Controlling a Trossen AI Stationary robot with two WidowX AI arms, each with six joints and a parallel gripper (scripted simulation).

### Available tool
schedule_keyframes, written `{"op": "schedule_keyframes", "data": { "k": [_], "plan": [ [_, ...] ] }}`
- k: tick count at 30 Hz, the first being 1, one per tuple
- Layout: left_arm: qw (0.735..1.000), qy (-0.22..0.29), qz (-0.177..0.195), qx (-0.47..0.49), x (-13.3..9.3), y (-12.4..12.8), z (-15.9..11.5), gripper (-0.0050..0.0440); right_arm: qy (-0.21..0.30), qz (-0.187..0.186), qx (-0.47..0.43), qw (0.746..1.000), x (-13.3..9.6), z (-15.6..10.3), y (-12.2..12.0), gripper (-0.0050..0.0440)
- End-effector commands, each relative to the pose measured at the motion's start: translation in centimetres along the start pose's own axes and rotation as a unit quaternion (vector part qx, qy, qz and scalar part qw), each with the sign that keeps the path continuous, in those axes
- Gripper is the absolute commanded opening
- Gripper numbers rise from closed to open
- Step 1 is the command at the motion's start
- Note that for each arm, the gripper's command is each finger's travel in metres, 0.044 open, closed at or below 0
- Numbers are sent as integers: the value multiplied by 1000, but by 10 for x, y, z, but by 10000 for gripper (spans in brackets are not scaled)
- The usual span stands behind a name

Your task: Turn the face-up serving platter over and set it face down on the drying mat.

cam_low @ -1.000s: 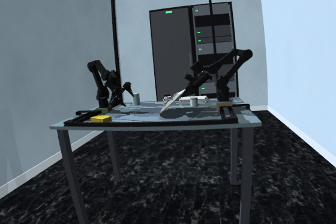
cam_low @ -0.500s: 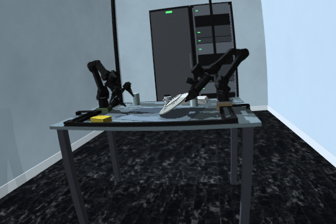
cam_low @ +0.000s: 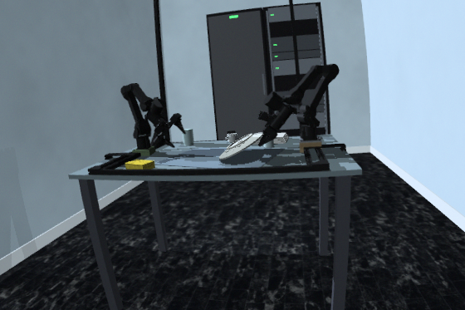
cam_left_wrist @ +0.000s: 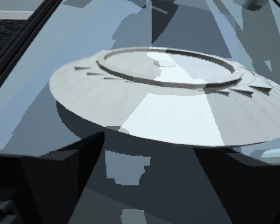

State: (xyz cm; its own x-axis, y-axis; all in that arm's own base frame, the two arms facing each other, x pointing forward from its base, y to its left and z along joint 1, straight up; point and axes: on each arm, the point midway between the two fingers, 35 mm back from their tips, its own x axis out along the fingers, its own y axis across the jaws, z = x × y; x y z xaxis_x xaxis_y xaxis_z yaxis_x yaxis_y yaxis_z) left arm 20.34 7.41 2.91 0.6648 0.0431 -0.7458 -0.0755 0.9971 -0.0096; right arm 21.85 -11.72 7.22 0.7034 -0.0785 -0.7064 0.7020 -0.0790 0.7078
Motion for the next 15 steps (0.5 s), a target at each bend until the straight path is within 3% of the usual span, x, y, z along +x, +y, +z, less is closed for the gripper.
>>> {"op": "schedule_keyframes", "data": {
  "k": [1, 15],
  "plan": [
    [1000, -5, 7, 0, 0, 9, 4, 440, 2, 0, -2, 1000, 0, -1, -1, 440],
    [1000, 21, 7, -1, 8, 15, -9, 440, 2, 0, -2, 1000, 0, -1, -1, 440]
  ]
}}
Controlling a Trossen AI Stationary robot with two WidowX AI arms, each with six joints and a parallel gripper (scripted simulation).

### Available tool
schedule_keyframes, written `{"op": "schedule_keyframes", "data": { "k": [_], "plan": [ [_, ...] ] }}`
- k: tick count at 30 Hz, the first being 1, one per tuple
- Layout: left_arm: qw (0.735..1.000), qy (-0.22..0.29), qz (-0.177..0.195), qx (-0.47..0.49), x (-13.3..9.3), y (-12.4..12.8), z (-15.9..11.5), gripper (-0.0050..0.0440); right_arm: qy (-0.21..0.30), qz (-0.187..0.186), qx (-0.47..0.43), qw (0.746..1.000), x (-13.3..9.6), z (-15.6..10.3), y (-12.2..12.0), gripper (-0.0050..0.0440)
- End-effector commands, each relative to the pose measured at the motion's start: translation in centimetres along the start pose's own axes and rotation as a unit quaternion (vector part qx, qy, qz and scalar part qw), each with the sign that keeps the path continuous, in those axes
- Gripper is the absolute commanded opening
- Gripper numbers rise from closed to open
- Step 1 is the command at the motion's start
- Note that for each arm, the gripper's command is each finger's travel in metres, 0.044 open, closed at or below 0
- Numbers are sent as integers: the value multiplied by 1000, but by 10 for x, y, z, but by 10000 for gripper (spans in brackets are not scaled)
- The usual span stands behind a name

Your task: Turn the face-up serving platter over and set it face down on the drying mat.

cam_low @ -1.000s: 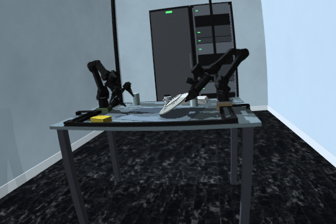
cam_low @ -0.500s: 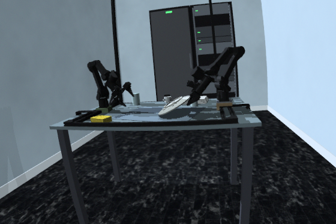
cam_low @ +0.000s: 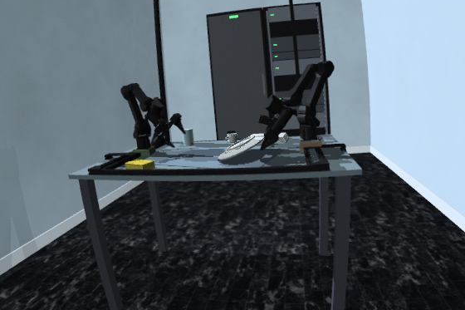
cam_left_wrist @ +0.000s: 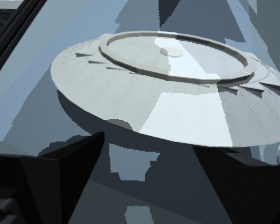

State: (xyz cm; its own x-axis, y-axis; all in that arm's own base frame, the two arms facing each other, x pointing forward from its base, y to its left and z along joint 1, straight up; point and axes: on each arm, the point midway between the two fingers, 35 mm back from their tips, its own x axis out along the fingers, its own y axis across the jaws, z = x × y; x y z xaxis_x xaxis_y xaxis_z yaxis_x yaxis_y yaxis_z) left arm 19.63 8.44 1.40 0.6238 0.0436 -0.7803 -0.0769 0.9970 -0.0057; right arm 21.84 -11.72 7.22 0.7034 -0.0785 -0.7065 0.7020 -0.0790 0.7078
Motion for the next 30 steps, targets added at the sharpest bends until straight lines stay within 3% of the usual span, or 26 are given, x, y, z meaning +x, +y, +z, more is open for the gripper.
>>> {"op": "schedule_keyframes", "data": {
  "k": [1, 30],
  "plan": [
    [1000, 5, 5, -2, 1, 4, 4, 440, 2, 0, -2, 1000, 0, -1, -1, 440],
    [998, 67, 5, -2, 22, 4, -16, 440, 2, 0, -2, 1000, 0, -1, -1, 440]
  ]
}}
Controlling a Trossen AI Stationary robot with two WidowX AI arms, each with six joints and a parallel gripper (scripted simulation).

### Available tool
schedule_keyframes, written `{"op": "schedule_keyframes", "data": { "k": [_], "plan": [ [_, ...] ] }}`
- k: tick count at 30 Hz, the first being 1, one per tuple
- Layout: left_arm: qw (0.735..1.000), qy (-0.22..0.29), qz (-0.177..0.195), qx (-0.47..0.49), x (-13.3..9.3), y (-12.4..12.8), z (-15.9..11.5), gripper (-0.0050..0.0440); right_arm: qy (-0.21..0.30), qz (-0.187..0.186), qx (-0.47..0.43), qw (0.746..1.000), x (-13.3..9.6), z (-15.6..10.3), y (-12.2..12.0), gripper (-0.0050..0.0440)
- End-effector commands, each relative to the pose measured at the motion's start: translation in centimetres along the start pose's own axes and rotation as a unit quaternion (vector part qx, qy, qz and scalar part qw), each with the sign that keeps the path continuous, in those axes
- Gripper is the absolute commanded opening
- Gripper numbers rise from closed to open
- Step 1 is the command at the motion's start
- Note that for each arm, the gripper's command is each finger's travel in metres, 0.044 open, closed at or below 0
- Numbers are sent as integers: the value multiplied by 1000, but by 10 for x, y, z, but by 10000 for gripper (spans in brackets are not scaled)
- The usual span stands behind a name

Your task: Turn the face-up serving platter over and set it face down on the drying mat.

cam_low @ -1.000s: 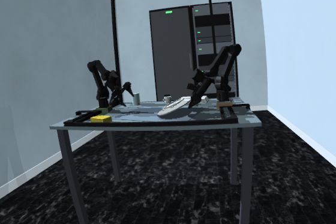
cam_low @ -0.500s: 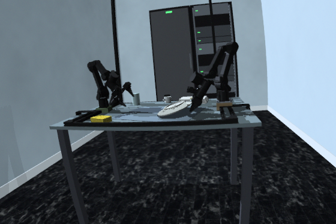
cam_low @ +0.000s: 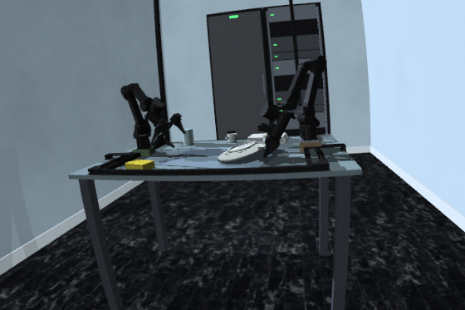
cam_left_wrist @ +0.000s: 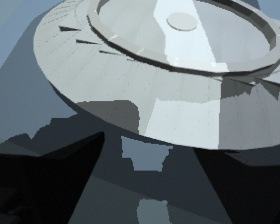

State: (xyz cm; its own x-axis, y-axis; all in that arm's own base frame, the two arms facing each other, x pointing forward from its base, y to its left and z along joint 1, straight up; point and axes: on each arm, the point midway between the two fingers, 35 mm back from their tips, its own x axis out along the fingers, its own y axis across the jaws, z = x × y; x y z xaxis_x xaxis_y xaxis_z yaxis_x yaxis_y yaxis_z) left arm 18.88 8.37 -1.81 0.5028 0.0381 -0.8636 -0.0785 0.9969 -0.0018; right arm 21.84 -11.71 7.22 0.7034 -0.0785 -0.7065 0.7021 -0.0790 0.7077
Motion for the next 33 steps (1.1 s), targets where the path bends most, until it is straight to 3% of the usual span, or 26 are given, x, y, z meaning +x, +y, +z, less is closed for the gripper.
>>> {"op": "schedule_keyframes", "data": {
  "k": [1, 30, 33],
  "plan": [
    [1000, -6, 3, -3, 0, 4, 10, 440, 2, 0, -2, 1000, 0, -1, -1, 440],
    [1000, 1, 3, -2, -16, 8, -13, 440, 2, 0, -2, 1000, 0, -1, -1, 440],
    [999, -38, 25, 15, -19, 14, 21, 440, -12, 26, -89, 996, -1, -3, 23, 440]
  ]
}}
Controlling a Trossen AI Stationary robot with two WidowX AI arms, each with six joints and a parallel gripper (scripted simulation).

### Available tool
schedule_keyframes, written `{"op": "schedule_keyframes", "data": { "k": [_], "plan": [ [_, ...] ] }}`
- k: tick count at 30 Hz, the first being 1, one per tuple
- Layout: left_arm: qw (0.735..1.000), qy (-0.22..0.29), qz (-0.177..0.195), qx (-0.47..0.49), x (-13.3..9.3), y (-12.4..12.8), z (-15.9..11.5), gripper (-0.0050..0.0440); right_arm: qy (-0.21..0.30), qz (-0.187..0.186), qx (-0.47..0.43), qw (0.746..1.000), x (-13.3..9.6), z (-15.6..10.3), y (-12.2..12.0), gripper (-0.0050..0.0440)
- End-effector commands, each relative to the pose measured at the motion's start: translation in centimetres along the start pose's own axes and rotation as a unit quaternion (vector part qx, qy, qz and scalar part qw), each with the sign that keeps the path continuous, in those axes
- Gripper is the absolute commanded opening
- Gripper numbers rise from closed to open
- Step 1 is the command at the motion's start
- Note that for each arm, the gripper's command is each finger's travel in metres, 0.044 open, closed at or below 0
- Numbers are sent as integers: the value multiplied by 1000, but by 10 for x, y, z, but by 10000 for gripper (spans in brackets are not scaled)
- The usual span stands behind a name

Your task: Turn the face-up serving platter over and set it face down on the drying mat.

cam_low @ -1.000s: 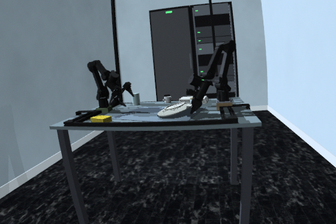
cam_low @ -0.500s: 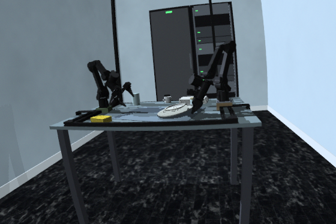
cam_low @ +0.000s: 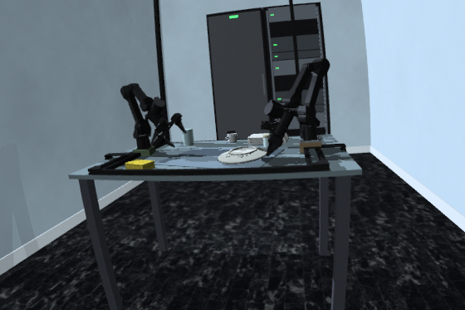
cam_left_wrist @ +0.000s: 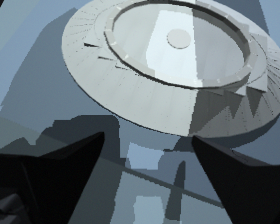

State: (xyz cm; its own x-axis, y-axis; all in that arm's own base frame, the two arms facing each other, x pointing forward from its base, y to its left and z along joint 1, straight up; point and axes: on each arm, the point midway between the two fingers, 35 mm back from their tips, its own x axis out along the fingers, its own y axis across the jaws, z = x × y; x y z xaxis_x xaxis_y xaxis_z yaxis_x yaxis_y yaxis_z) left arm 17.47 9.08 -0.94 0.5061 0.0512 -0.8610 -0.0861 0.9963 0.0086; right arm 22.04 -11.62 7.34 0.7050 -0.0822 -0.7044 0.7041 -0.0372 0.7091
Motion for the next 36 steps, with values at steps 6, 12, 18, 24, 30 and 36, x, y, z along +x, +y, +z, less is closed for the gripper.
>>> {"op": "schedule_keyframes", "data": {
  "k": [6, 12, 18, 24, 30, 36],
  "plan": [
    [984, -160, 55, 49, -35, 1, 117, 440, -48, 94, -263, 959, -12, -19, 89, 440],
    [952, -295, 53, 57, -85, -27, 195, 440, -106, 182, -440, 873, -38, -50, 152, 440],
    [898, -438, 11, 41, -163, -71, 259, 440, -183, 268, -575, 751, -82, -91, 211, 440],
    [857, -513, -37, 18, -216, -98, 283, 440, -251, 316, -644, 650, -116, -115, 238, 440],
    [855, -517, -40, 17, -219, -100, 284, 440, -254, 318, -646, 646, -118, -116, 240, 440],
    [855, -517, -40, 17, -219, -100, 284, 440, -254, 318, -646, 646, -118, -116, 240, 440]
  ]
}}
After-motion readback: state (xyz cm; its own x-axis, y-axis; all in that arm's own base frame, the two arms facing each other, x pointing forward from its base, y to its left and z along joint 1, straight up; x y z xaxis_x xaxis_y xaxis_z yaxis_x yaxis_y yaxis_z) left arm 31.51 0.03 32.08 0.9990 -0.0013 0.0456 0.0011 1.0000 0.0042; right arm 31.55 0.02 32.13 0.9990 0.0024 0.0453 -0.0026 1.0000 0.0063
